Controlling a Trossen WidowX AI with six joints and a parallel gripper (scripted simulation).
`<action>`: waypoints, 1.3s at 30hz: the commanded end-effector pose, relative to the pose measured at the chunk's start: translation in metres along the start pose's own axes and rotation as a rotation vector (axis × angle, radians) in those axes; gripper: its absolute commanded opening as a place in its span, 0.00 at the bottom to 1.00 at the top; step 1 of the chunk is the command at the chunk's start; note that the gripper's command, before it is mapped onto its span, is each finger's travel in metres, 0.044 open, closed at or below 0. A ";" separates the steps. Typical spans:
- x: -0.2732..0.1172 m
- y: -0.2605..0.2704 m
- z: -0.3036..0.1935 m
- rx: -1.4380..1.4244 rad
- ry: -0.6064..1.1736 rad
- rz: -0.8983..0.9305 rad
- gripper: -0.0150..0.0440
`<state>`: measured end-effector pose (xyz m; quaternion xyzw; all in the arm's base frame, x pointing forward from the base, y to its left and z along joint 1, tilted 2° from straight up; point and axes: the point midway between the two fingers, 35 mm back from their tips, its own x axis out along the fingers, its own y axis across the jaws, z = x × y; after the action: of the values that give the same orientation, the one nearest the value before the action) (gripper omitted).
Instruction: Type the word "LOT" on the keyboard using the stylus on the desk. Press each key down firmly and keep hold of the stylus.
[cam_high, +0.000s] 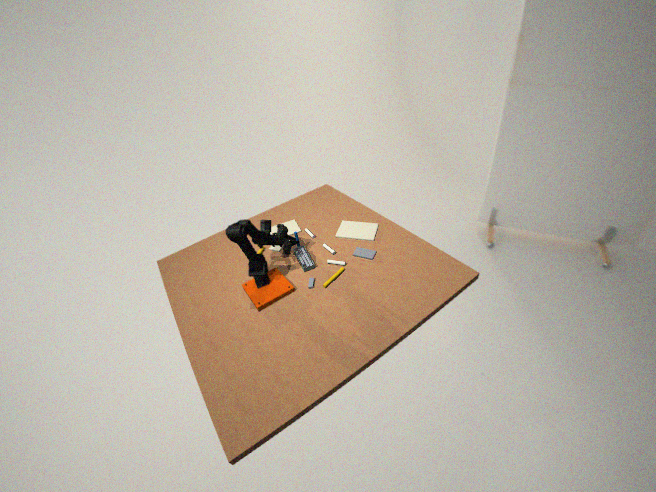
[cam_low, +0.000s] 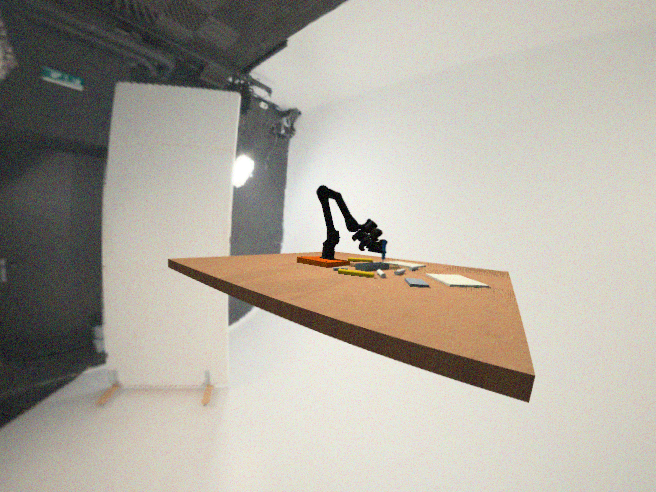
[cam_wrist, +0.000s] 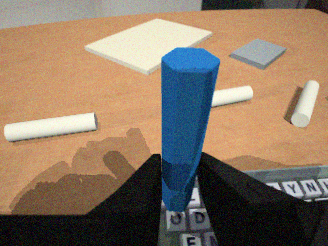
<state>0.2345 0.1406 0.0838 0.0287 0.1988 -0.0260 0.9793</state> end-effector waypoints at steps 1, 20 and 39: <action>0.001 -0.001 -0.003 -0.001 0.000 -0.004 0.39; 0.002 -0.001 -0.005 -0.001 0.000 -0.004 0.39; -0.014 -0.001 0.030 -0.001 0.000 -0.004 0.39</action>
<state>0.2333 0.1382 0.1114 0.0246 0.2014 -0.0276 0.9788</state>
